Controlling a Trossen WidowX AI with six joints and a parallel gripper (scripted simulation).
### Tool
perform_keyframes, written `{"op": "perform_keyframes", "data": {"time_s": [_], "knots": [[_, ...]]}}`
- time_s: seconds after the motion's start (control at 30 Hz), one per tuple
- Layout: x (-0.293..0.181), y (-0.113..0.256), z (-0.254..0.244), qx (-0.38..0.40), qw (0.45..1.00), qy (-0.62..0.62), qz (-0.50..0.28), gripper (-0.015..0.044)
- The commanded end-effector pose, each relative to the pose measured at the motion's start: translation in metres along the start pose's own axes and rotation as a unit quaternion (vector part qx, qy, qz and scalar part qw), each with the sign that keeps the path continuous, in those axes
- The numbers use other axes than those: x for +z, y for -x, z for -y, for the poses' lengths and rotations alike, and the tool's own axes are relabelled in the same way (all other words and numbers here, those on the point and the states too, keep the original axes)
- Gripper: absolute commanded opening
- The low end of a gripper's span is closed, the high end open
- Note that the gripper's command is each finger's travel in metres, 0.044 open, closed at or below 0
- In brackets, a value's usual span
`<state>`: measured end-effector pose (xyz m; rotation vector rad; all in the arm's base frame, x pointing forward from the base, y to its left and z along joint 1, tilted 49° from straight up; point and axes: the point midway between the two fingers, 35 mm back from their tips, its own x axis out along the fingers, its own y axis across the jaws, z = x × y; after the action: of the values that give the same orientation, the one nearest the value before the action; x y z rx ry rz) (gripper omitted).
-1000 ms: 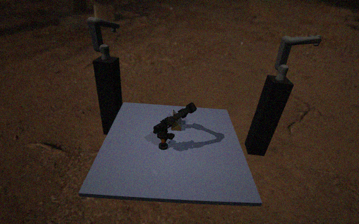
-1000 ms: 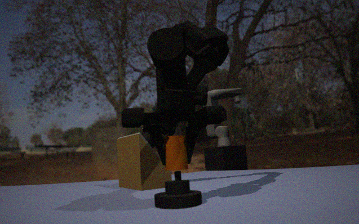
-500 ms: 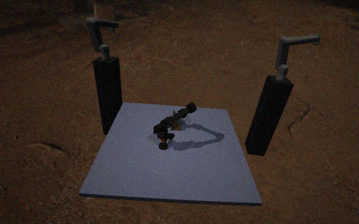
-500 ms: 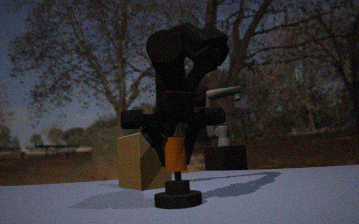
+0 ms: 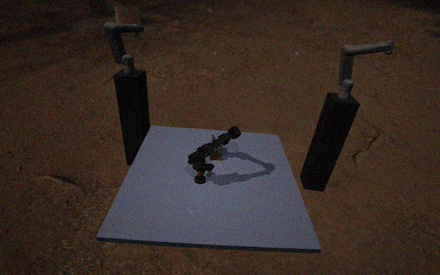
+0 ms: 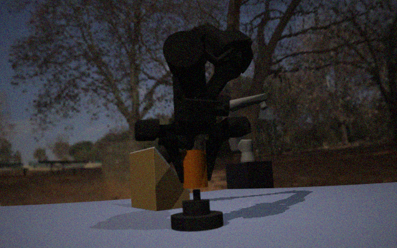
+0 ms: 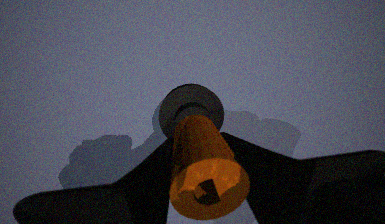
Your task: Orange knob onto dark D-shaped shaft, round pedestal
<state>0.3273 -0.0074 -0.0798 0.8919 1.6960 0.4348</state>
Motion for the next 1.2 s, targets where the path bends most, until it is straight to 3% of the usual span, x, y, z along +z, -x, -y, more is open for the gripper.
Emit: {"op": "perform_keyframes", "data": {"time_s": [0.0, 1.17], "knots": [[0.0023, 0.0002, 0.0011, 0.0, 1.0, -0.001, 0.003, 0.0], [0.0017, 0.0002, 0.002, 0.0, 1.0, -0.001, 0.003, 0.0]]}}
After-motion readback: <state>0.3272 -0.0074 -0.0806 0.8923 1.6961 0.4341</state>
